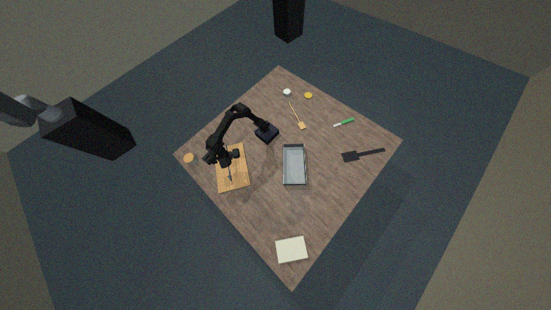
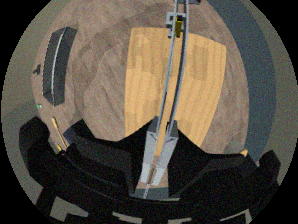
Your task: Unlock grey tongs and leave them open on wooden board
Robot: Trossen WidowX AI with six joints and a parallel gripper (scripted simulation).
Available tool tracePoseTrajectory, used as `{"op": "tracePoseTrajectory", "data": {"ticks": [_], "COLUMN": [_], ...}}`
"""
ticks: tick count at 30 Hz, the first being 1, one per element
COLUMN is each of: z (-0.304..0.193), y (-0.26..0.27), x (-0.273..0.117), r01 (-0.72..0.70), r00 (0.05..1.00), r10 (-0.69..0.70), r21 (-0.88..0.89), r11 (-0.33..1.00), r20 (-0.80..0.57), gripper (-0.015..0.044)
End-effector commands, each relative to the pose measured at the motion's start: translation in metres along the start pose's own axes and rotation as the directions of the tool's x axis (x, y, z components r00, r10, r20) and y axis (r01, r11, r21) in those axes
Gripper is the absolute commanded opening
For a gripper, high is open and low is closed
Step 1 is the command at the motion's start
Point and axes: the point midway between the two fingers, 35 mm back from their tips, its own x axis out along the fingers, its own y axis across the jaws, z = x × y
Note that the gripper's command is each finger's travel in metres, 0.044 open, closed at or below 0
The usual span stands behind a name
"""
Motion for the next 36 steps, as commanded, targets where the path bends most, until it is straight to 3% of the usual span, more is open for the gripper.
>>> {"op": "tracePoseTrajectory", "data": {"ticks": [1,16,27,36], "z": [-0.002,-0.005,-0.017,-0.034], "y": [-0.001,-0.007,-0.007,0.0], "x": [0.004,0.009,-0.005,-0.022], "r01": [-0.025,-0.096,-0.062,0.012], "r00": [0.996,0.846,0.619,0.407], "r10": [0.024,0.064,0.033,0.006], "r21": [0.014,0.033,0.008,-0.012], "r11": [1.0,0.995,0.998,1.0], "r20": [0.083,0.529,0.785,0.914], "gripper": [-0.015,-0.015,-0.015,-0.015]}}
